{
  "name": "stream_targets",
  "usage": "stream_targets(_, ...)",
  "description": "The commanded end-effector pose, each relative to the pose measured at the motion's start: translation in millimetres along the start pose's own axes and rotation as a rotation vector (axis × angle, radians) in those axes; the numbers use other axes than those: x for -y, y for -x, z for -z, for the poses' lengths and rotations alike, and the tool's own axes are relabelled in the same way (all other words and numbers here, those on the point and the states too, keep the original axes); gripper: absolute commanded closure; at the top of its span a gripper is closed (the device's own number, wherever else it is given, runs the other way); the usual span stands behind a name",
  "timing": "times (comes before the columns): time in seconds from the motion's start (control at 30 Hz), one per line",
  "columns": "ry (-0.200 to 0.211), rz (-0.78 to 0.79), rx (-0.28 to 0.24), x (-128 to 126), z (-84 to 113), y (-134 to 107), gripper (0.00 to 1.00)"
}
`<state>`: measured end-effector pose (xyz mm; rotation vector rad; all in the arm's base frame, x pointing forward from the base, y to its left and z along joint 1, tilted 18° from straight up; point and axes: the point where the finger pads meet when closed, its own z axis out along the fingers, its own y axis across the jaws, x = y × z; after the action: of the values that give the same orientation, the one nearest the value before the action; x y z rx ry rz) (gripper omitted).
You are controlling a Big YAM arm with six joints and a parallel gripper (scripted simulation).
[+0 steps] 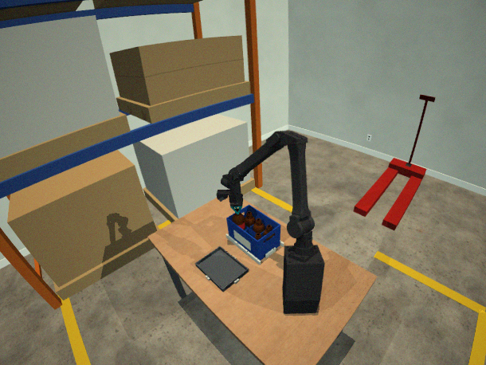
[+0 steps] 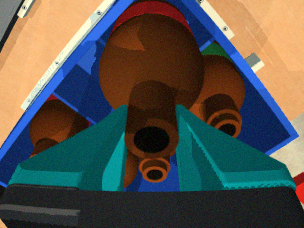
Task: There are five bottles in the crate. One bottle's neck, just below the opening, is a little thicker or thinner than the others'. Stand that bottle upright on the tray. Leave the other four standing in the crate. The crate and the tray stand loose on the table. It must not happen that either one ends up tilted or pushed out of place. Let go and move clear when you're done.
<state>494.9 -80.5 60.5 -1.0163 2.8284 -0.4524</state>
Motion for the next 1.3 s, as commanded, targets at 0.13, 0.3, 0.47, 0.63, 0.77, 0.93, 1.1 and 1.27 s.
stream_targets(0.13, -0.047, -0.011, 0.046, 19.3, 28.6, 20.9, 1.0)
stream_targets(0.3, -0.047, -0.011, 0.046, 19.3, 28.6, 20.9, 1.0)
stream_targets(0.47, -0.048, -0.012, 0.047, 19.4, 29.2, 21.0, 1.0)
stream_targets(0.63, -0.05, -0.012, 0.049, 19.7, 31.8, 21.5, 1.0)
stream_targets(0.77, -0.048, -0.011, 0.047, 19.1, 30.8, 21.5, 1.0)
stream_targets(0.93, -0.051, -0.012, 0.05, 20.0, 35.4, 21.7, 1.0)
stream_targets(1.1, -0.051, -0.012, 0.05, 20.3, 39.8, 21.9, 1.0)
stream_targets(1.27, -0.051, -0.013, 0.05, 20.6, 44.2, 22.1, 1.0)
